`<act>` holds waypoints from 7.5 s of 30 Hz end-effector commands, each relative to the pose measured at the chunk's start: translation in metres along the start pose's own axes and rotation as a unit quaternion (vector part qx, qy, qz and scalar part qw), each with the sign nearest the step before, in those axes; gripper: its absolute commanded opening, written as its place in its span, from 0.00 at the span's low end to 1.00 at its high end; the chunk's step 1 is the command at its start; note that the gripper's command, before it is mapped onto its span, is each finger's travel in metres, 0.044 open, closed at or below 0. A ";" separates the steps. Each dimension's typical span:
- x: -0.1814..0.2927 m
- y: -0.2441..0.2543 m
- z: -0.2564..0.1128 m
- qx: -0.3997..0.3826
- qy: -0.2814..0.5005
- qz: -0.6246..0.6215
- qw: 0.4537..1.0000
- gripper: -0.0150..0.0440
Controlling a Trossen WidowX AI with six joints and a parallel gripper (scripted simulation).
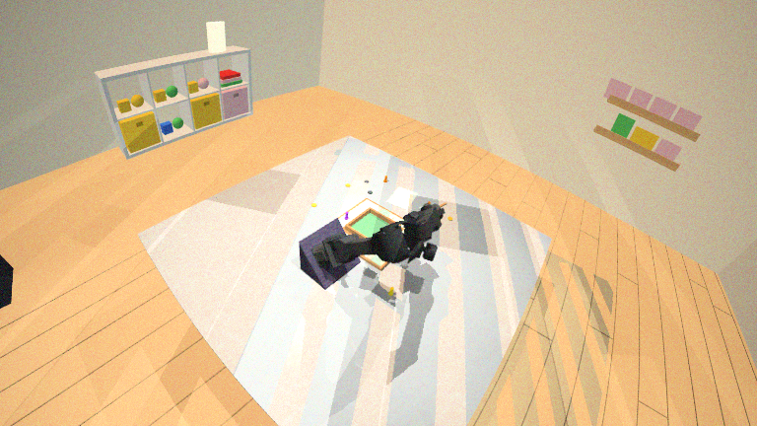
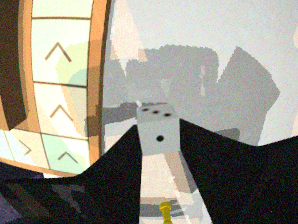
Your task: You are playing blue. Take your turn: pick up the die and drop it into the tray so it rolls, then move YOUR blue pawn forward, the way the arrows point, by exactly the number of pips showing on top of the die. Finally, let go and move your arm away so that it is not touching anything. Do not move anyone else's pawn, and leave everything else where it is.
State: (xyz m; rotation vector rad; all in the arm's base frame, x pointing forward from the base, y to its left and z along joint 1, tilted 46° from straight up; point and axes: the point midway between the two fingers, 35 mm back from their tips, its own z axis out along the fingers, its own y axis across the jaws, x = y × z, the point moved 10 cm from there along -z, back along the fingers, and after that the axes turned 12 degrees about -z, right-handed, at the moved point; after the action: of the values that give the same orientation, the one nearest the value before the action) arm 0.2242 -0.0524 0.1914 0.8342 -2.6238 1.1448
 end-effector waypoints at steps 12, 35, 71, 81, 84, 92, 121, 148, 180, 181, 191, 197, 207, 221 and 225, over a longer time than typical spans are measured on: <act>-0.007 -0.005 -0.076 -0.005 -0.005 0.001 1.000 0.25; -0.050 0.023 -0.101 -0.005 -0.007 -0.167 0.986 0.25; -0.145 0.137 -0.069 -0.001 -0.006 -0.592 0.806 0.25; -0.133 0.112 -0.054 -0.106 -0.117 -0.585 0.796 0.25; -0.128 0.105 -0.048 -0.130 -0.159 -0.580 0.788 0.25; -0.115 0.090 -0.032 -0.168 -0.279 -0.561 0.761 0.25; -0.097 0.050 -0.060 -0.168 -0.379 -0.540 0.733 0.25; -0.097 0.050 -0.060 -0.168 -0.379 -0.540 0.733 0.25; -0.098 0.050 -0.059 -0.167 -0.376 -0.541 0.733 0.61; -0.098 0.050 -0.062 -0.167 -0.376 -0.541 0.733 0.65; -0.098 0.052 -0.098 -0.169 -0.371 -0.541 0.736 1.00; -0.133 0.109 -0.087 -0.090 -0.105 -0.584 0.800 1.00; -0.141 0.132 -0.085 -0.030 -0.030 -0.595 0.802 1.00; -0.155 0.006 -0.057 0.003 -0.004 -0.237 0.971 0.59; -0.155 0.006 -0.057 0.003 -0.004 -0.237 0.971 0.59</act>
State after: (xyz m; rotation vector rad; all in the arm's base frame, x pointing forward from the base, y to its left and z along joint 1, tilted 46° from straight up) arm 0.3410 0.0606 0.1666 1.4183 -2.1910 0.9683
